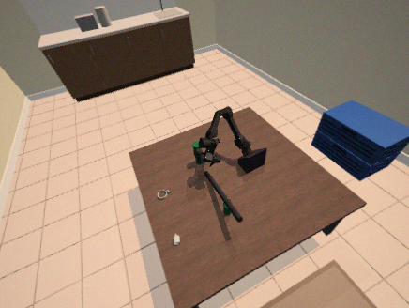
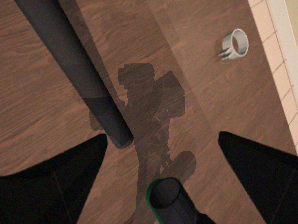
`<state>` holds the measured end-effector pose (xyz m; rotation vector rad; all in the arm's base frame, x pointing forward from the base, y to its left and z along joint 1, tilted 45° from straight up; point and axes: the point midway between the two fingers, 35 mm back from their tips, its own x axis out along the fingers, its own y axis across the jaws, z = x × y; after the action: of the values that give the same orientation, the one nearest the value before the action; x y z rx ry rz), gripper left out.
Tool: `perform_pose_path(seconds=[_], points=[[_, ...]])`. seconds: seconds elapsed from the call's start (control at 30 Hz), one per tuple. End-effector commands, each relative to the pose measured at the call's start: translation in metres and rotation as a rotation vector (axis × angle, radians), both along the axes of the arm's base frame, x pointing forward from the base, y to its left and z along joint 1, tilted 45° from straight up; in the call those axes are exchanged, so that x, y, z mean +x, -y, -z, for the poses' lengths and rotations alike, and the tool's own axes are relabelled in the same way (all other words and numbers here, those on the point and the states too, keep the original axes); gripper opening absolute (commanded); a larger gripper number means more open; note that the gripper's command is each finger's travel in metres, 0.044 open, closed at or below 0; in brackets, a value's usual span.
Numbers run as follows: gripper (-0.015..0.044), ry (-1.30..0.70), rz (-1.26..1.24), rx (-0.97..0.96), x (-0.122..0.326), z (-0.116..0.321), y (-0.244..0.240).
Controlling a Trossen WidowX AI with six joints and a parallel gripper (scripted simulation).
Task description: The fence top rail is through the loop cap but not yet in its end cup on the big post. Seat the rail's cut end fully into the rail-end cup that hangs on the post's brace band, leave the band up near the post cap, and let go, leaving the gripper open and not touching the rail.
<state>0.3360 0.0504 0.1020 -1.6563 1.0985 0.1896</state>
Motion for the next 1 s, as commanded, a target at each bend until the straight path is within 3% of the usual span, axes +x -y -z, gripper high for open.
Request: perform_pose_path(seconds=[0.0,0.37,0.97], points=[[0.044,0.31,0.351,0.344,-0.008,0.005,-0.062],[0.044,0.514,0.576,0.554,-0.02,0.008,-0.1],[0.044,0.517,0.58,0.557,-0.02,0.008,-0.1]])
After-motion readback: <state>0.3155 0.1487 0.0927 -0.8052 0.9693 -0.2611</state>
